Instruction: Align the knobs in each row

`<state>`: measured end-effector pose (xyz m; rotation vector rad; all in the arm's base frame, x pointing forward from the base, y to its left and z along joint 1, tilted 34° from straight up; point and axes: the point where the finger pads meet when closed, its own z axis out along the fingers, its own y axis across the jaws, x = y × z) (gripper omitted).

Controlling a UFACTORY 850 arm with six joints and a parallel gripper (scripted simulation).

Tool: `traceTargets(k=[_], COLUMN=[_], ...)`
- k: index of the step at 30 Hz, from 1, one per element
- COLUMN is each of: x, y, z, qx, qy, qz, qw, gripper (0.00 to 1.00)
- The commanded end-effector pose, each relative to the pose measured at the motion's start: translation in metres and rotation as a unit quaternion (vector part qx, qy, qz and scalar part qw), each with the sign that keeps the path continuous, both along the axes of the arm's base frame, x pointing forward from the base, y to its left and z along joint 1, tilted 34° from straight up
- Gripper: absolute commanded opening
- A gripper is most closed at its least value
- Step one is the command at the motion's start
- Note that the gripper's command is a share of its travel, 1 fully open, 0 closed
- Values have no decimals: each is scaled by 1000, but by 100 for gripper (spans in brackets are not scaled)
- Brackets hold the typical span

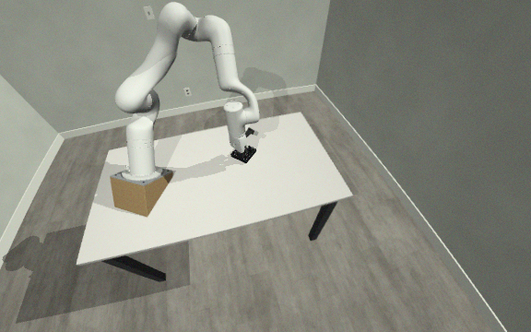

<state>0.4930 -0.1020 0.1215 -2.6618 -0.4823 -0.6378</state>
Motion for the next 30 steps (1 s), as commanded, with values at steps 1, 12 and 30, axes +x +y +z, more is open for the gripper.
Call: traceTargets(k=[1, 12, 30], x=[0, 0, 0], y=[0, 0, 0], z=[1, 1, 1], qx=[0, -5, -68], qy=[-1, -6, -78], qz=[0, 10, 155], qw=[1000, 1000, 982], gripper=[8, 8, 8])
